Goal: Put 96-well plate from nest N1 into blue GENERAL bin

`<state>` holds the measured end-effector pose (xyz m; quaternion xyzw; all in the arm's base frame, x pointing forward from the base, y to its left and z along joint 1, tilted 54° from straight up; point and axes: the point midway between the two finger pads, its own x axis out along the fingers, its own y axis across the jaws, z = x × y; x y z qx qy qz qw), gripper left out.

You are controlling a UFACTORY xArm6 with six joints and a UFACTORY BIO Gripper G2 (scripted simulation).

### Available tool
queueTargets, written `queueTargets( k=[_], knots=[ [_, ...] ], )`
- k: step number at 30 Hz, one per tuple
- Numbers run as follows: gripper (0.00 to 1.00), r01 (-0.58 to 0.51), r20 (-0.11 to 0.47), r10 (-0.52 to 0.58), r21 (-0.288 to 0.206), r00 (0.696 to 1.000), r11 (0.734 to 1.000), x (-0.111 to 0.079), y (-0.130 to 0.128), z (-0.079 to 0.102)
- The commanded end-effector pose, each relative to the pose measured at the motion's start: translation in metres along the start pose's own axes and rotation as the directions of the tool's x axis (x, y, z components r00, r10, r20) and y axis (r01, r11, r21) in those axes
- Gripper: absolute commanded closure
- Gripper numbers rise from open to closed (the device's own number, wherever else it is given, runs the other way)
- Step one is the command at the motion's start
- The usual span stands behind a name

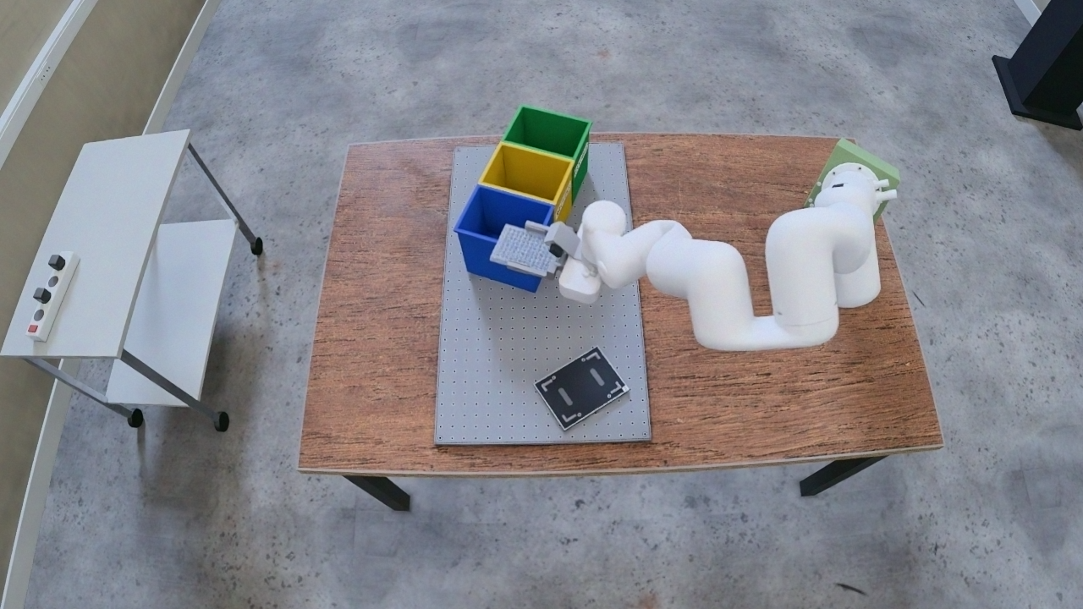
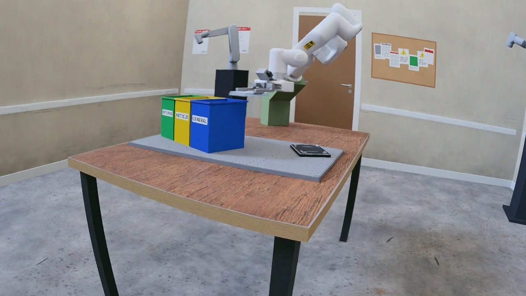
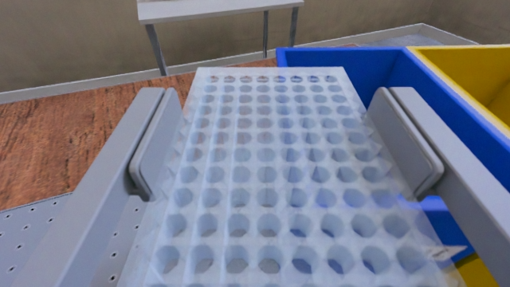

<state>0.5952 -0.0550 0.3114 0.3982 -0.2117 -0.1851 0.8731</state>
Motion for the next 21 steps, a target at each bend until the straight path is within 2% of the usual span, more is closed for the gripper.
queueTargets(
  k=[1,21],
  knots=[
    [1.0,-0.002,0.003,0.002,0.001,1.0,1.0,0.008,-0.005,0.001],
    [1.0,-0.002,0.003,0.002,0.001,1.0,1.0,0.051,-0.046,-0.001]
  ],
)
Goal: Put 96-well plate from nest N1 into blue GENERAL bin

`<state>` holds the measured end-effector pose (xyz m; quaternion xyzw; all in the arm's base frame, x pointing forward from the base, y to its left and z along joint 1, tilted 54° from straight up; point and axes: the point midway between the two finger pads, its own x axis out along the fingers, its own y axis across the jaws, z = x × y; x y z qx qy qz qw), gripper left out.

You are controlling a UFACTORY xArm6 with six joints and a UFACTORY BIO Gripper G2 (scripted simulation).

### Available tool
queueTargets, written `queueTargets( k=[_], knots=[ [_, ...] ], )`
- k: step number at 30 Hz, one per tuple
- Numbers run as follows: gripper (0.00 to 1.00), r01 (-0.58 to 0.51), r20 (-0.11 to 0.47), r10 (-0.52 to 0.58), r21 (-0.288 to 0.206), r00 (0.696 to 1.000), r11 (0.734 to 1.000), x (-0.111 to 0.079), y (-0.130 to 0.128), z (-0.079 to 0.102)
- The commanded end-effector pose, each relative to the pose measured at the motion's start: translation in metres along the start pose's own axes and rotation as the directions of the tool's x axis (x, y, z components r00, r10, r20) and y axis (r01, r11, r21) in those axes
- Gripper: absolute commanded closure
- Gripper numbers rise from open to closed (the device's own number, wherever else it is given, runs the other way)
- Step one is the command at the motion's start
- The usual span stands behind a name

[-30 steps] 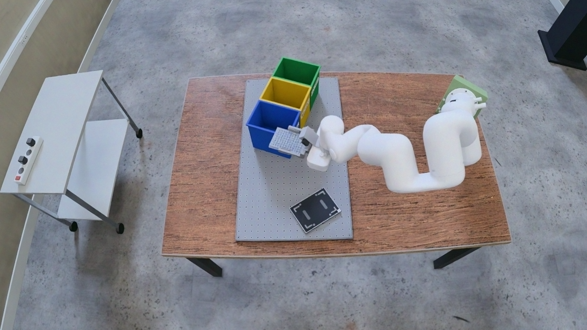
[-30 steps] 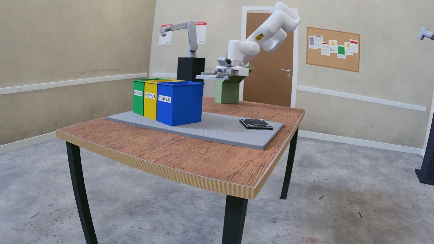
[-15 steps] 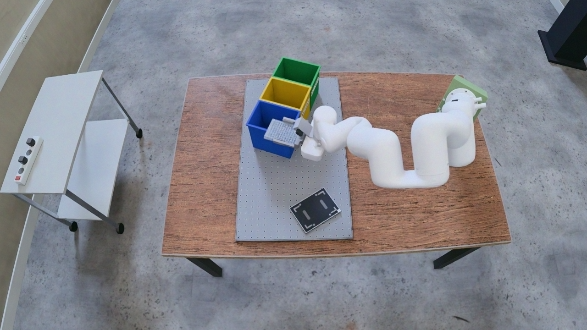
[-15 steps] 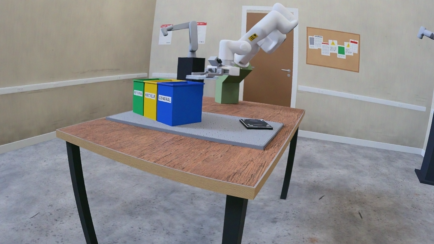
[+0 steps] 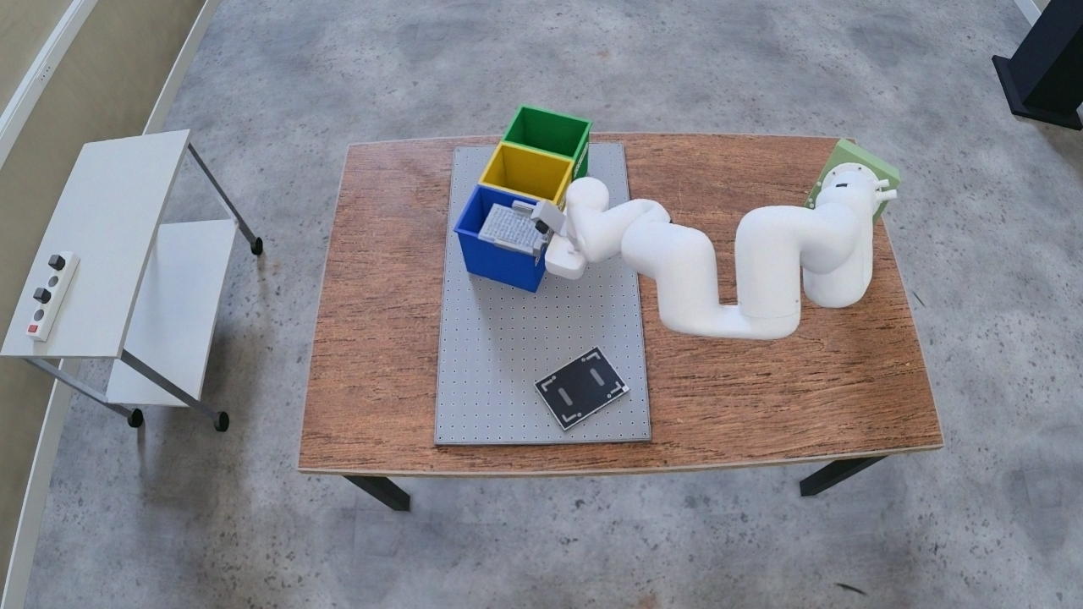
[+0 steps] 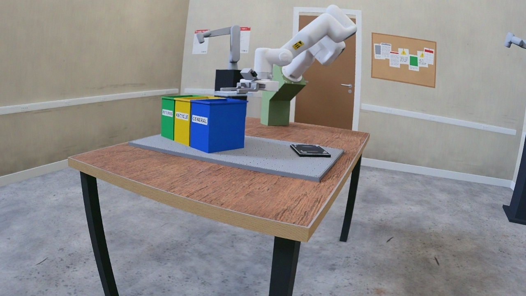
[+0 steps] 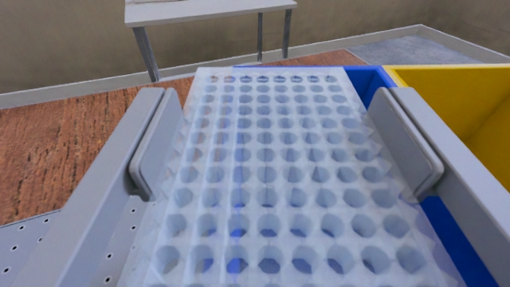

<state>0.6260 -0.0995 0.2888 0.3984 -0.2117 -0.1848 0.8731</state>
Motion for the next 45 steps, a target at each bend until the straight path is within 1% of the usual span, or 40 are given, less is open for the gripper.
queueTargets(
  k=[1,12,15,45],
  knots=[
    [1.0,-0.001,0.003,0.001,0.0,1.0,1.0,0.011,-0.008,0.001],
    [1.0,-0.001,0.003,0.001,0.0,1.0,1.0,0.038,-0.033,0.0],
    [1.0,-0.001,0.003,0.001,0.0,1.0,1.0,0.04,-0.036,0.0],
    [1.0,-0.001,0.003,0.001,0.0,1.0,1.0,0.041,-0.036,0.0]
  ],
)
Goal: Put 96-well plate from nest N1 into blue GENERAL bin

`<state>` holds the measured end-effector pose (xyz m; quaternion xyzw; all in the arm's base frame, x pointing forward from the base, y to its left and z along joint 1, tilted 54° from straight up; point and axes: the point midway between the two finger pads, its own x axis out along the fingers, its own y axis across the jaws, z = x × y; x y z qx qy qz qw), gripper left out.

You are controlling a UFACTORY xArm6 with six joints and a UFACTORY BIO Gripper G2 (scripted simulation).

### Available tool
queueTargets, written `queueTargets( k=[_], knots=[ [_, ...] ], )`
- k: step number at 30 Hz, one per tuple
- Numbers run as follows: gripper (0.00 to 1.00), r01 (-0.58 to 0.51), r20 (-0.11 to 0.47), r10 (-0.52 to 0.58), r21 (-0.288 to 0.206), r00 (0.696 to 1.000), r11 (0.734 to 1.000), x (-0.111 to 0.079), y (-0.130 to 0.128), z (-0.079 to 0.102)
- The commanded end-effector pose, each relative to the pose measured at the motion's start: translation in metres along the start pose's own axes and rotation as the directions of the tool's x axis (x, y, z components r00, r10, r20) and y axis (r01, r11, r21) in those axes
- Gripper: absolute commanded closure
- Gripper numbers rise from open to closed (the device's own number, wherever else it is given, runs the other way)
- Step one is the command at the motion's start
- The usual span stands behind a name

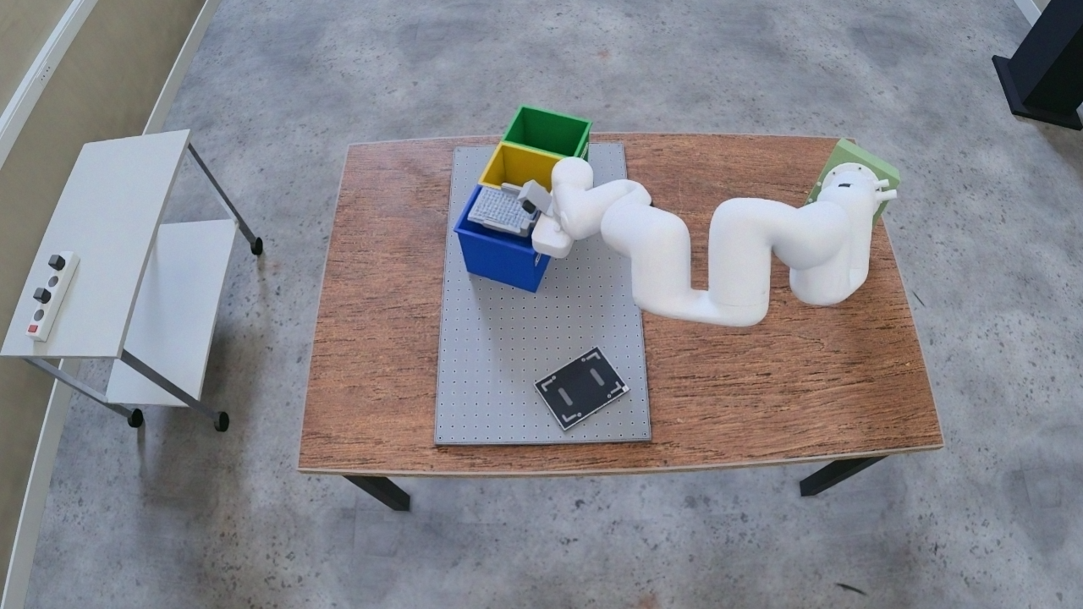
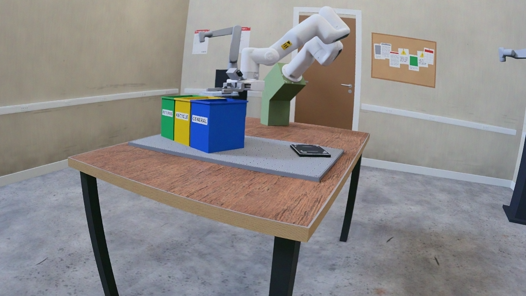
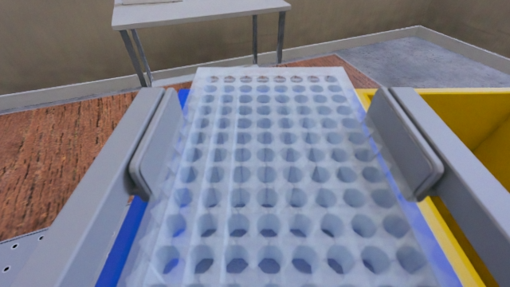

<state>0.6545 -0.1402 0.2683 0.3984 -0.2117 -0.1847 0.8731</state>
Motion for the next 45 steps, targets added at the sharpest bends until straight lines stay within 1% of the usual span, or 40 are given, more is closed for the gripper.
queueTargets(
  k=[1,7,18,20,29,45],
  knots=[
    [1.0,-0.001,0.004,0.001,0.0,1.0,1.0,0.001,0.001,0.002],
    [1.0,-0.001,0.004,0.001,0.0,1.0,1.0,0.001,0.001,0.002],
    [1.0,-0.001,0.004,0.001,0.0,1.0,1.0,0.001,0.001,-0.016],
    [1.0,-0.001,0.004,0.001,0.0,1.0,1.0,0.001,0.001,-0.016],
    [1.0,-0.001,0.004,0.001,0.0,1.0,1.0,0.001,0.001,-0.031],
    [1.0,-0.001,0.004,0.001,0.0,1.0,1.0,0.001,0.001,-0.031]
  ],
)
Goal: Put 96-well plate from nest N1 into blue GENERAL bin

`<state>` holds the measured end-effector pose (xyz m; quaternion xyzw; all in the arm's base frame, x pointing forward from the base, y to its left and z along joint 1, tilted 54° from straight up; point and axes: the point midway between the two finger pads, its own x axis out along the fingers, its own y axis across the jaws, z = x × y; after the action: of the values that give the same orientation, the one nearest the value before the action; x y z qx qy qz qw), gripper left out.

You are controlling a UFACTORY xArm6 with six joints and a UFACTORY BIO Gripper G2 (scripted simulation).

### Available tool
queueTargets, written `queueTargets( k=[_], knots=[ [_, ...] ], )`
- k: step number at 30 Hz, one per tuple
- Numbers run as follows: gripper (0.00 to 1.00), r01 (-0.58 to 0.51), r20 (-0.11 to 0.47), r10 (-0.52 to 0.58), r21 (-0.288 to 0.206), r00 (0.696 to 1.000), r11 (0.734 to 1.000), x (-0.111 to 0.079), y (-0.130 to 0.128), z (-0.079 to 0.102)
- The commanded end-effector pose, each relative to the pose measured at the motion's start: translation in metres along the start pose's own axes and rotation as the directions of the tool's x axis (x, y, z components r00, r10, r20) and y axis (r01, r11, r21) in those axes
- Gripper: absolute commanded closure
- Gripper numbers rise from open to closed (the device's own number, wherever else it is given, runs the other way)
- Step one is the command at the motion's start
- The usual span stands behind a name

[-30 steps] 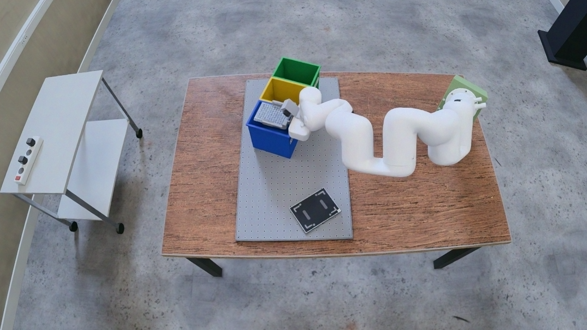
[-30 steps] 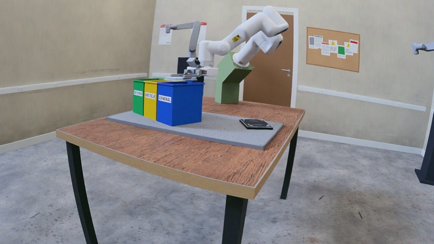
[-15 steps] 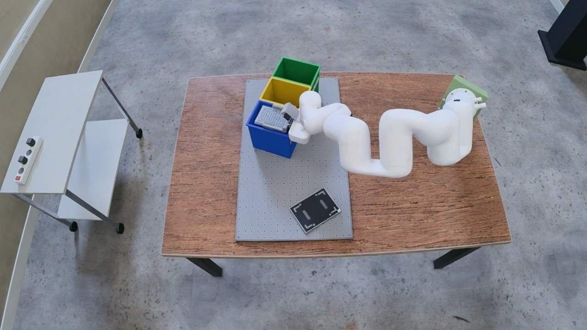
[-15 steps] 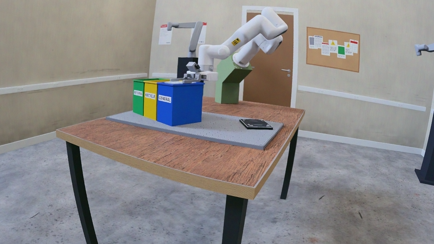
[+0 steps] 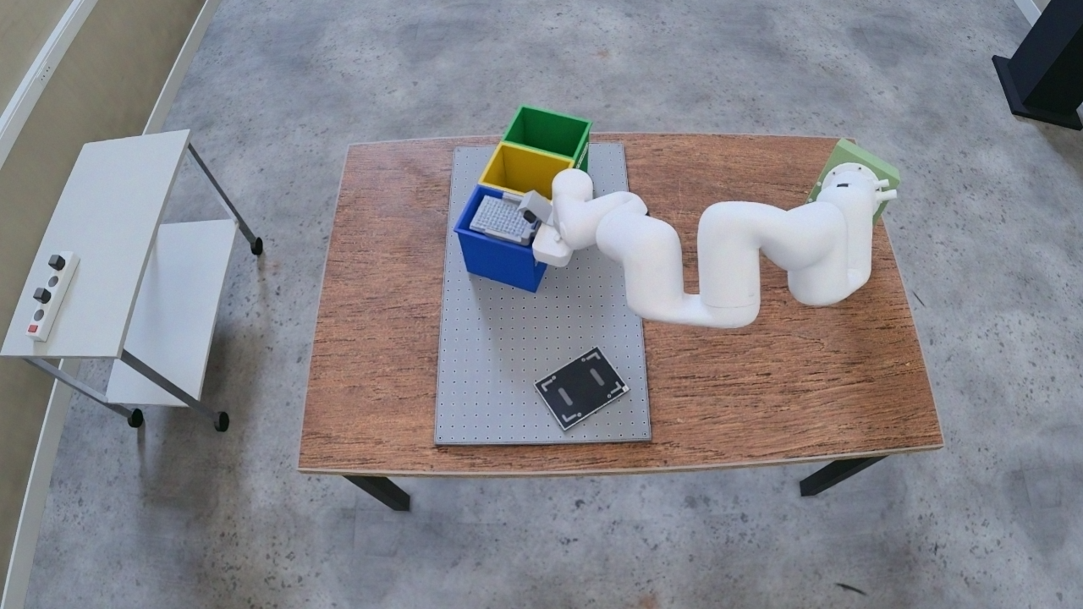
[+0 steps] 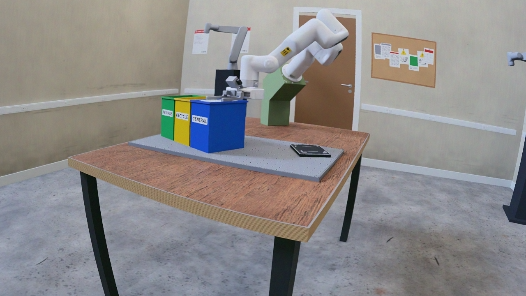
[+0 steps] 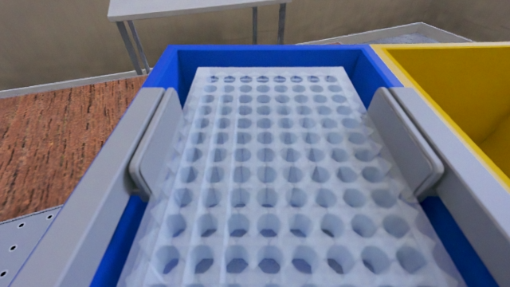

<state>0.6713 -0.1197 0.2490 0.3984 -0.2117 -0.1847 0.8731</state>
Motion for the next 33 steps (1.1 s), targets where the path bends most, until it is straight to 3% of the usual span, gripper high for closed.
queueTargets(
  k=[1,4,5,33],
  knots=[
    [1.0,-0.001,0.004,0.001,0.0,1.0,1.0,0.0011,0.0006,0.0018],
    [1.0,-0.001,0.004,0.001,0.0,1.0,1.0,0.0011,0.0005,0.0018],
    [0.82,-0.001,0.004,0.001,0.0,1.0,1.0,0.0011,0.0006,0.0018],
    [0.82,-0.001,0.004,0.001,0.0,1.0,1.0,0.0011,0.0006,0.0018]
  ],
)
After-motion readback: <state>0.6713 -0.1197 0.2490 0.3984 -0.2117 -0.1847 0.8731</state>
